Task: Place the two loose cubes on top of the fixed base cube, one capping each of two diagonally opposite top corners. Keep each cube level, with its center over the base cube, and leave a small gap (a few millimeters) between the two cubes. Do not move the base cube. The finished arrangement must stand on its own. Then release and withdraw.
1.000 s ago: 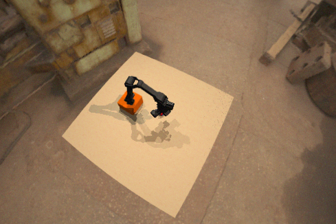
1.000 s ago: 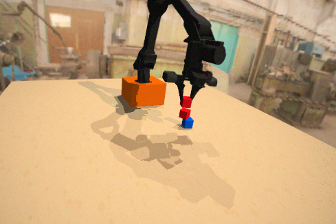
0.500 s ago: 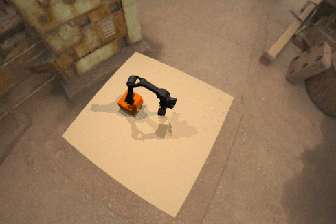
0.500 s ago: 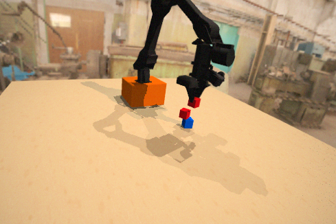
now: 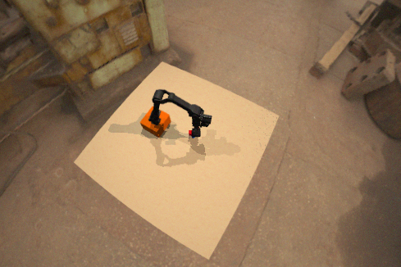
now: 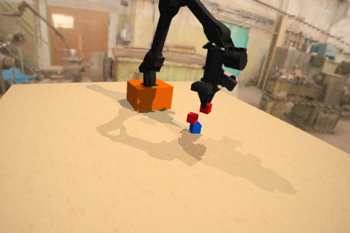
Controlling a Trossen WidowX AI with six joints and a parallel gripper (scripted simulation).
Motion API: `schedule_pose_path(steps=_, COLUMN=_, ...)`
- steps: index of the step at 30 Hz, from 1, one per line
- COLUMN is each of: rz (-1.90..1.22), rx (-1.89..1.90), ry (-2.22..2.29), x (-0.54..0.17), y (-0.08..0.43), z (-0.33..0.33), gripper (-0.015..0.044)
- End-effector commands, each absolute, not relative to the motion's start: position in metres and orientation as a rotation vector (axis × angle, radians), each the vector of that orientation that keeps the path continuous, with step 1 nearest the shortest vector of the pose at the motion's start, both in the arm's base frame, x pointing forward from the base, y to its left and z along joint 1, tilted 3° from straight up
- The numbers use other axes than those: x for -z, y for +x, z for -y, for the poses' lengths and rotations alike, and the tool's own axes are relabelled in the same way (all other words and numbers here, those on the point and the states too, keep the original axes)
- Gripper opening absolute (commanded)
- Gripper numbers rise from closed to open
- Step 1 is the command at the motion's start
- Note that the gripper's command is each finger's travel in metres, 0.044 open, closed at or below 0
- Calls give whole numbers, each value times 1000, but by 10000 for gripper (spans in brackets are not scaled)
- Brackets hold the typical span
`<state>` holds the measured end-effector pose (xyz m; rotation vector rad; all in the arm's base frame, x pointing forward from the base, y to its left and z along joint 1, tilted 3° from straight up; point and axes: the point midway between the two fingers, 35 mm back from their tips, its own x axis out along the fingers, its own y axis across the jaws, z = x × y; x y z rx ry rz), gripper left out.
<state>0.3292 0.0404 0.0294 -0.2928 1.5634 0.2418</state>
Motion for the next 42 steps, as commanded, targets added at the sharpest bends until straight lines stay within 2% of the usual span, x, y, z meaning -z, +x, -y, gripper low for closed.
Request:
schedule_pose_path(steps=1, rz=-1576, rx=-254, ry=-296, x=-16, y=325, z=-40, gripper=105)
schedule_pose_path(steps=42, rz=-1577, rx=-250, ry=-294, x=25, y=324, z=-38, gripper=105)
